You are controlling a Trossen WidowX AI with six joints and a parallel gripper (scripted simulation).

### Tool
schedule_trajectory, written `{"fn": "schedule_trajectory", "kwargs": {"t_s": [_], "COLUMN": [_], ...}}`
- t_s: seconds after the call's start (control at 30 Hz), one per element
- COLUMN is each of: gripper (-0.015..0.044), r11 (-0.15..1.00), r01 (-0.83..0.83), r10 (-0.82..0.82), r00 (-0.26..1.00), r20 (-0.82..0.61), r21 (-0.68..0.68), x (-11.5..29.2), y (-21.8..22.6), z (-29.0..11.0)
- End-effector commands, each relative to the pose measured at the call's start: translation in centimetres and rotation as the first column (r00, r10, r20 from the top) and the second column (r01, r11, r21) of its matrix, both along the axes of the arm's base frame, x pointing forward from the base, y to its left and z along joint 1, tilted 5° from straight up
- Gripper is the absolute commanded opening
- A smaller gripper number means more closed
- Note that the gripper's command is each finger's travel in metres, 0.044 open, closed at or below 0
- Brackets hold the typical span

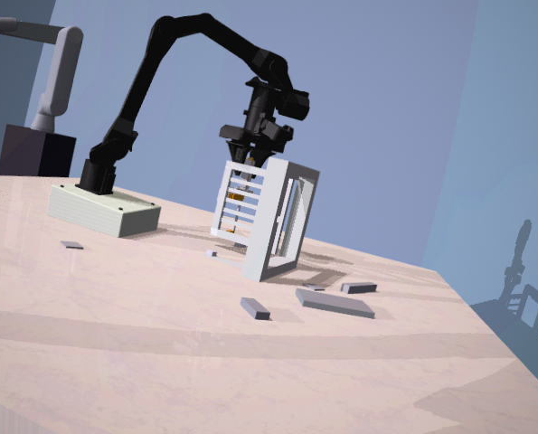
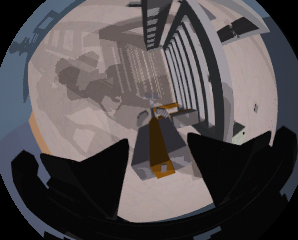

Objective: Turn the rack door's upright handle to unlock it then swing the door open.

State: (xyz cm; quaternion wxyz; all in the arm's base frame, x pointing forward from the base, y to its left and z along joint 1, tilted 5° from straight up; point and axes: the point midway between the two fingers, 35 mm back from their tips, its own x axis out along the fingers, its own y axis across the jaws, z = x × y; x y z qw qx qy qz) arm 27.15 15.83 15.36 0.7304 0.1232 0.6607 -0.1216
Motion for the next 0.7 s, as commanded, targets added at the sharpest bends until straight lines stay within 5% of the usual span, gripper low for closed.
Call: {"fn": "schedule_trajectory", "kwargs": {"t_s": [0.0, 0.67], "gripper": [0.0289, 0.0289], "r11": [1.000, 1.000], "r01": [0.005, 0.005], "r10": [-0.005, -0.005], "r00": [1.000, 1.000], "r20": [0.000, 0.000], "r21": [-0.005, -0.004], "x": [0.0, -0.1], "y": [0.0, 0.1], "z": [0.5, 2.8]}}
